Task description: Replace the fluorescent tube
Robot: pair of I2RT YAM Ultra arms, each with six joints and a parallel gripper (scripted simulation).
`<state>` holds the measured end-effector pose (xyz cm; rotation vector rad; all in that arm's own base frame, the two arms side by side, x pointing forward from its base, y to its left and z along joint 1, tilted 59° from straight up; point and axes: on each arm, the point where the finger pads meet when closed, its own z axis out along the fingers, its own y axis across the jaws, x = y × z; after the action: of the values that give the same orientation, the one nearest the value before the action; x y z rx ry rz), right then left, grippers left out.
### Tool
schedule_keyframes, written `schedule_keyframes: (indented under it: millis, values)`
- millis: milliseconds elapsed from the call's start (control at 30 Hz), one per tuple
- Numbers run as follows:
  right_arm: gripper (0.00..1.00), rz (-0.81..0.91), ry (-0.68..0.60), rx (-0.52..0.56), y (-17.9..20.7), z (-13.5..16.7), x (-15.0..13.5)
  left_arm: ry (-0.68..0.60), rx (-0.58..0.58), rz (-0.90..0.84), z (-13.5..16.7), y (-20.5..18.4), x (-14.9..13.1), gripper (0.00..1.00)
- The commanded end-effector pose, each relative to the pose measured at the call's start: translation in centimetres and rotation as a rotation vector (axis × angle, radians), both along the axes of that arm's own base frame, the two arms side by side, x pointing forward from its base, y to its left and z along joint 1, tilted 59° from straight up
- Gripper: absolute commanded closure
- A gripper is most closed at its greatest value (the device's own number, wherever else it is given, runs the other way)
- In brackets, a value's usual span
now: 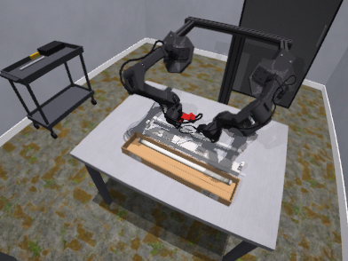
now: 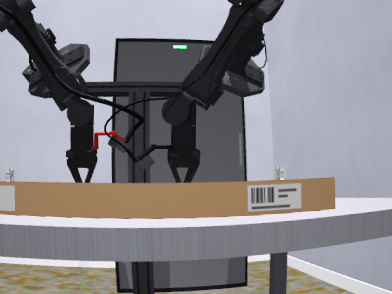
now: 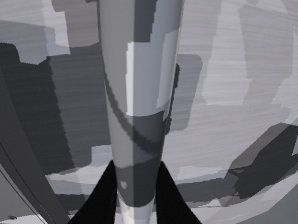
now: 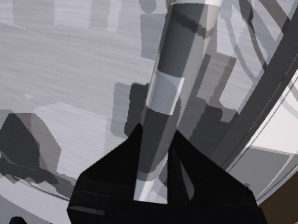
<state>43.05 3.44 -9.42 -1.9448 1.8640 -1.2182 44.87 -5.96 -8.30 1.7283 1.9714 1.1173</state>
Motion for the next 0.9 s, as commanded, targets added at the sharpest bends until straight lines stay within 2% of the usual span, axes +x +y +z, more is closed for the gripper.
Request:
schedule_keyframes:
  millis: [0, 433, 467, 533, 600, 633, 667, 767, 867]
  values:
    - [0.89, 0.041, -0.014, -0.023, 0.6, -0.7, -0.6, -0.019, 0.030, -0.039, -0.2, -0.8, -0.6, 0.89]
    - [0.89, 0.092, -0.118, -0.034, 0.8, -0.6, -0.6, -0.119, 0.058, -0.070, -0.4, -0.7, -0.8, 0.89]
    - [0.89, 0.087, -0.072, -0.039, 0.6, -1.4, -1.4, -0.077, 0.060, -0.071, -1.2, -0.6, -1.4, 0.89]
    - [0.89, 0.087, -0.072, -0.039, 0.6, -1.4, -1.4, -0.077, 0.060, -0.071, -1.2, -0.6, -1.4, 0.89]
    - [0.89, 0.090, -0.080, -0.037, 0.7, -1.1, -1.1, -0.126, 0.046, -0.069, 0.9, -1.0, -0.4, 0.89]
    - [0.89, 0.090, -0.088, -0.035, 0.7, -0.9, -1.0, -0.129, 0.046, -0.069, 1.0, -1.0, -0.4, 0.89]
    - [0.89, 0.087, -0.072, -0.048, 0.4, -1.7, -1.6, -0.122, 0.051, -0.069, 0.6, -0.8, -0.8, 0.89]
    - [0.89, 0.094, -0.085, -0.041, 0.6, -1.5, -1.3, -0.085, 0.067, -0.074, -1.4, -0.5, -1.6, 0.89]
    - [0.89, 0.099, -0.104, -0.036, 0.7, -1.1, -1.1, -0.112, 0.064, -0.074, -0.8, -0.7, -1.1, 0.89]
